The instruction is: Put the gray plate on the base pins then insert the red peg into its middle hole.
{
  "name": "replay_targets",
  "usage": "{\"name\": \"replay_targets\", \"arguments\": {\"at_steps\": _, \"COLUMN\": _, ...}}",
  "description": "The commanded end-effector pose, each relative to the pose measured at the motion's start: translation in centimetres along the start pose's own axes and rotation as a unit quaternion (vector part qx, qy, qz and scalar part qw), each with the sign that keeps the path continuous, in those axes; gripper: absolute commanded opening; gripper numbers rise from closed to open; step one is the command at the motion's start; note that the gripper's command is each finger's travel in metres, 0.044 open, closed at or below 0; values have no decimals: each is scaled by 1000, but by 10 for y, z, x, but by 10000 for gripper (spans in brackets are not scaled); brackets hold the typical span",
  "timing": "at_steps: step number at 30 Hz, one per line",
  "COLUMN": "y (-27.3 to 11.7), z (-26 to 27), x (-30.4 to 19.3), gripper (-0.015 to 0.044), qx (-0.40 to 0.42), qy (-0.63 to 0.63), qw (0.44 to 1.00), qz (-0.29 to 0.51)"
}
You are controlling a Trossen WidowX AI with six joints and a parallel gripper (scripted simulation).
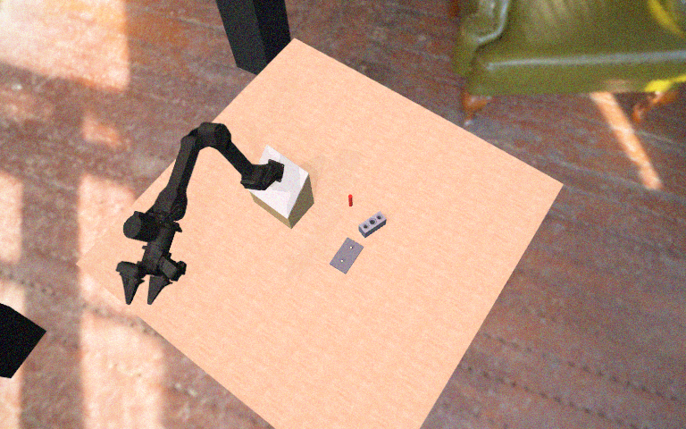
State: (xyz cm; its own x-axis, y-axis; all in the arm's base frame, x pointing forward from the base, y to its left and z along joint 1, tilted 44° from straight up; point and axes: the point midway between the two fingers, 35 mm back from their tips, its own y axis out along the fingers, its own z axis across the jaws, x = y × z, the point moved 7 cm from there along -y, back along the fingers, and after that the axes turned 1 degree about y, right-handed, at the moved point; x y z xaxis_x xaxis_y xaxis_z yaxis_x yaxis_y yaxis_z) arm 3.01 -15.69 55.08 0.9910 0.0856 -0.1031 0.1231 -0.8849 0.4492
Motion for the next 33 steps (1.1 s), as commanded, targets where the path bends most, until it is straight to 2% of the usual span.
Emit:
{"name": "replay_targets", "arguments": {"at_steps": 1, "y": 0, "z": 0, "x": 0, "gripper": 426, "qx": 0, "qy": 0, "qw": 1000, "qz": 0}}
{"name": "replay_targets", "arguments": {"at_steps": 7, "y": 22, "z": 30, "x": 22, "gripper": 440, "qx": 55, "qy": 32, "qw": 997, "qz": -38}}
{"name": "replay_targets", "arguments": {"at_steps": 15, "y": 52, "z": 114, "x": 103, "gripper": 440, "qx": 201, "qy": 79, "qw": 964, "qz": -154}}
{"name": "replay_targets", "arguments": {"at_steps": 20, "y": 54, "z": 153, "x": 147, "gripper": 440, "qx": 277, "qy": 93, "qw": 938, "qz": -184}}
{"name": "replay_targets", "arguments": {"at_steps": 25, "y": 40, "z": 196, "x": 203, "gripper": 440, "qx": 365, "qy": 97, "qw": 900, "qz": -216}}
{"name": "replay_targets", "arguments": {"at_steps": 33, "y": -9, "z": 258, "x": 288, "gripper": 440, "qx": 489, "qy": 63, "qw": 834, "qz": -249}}
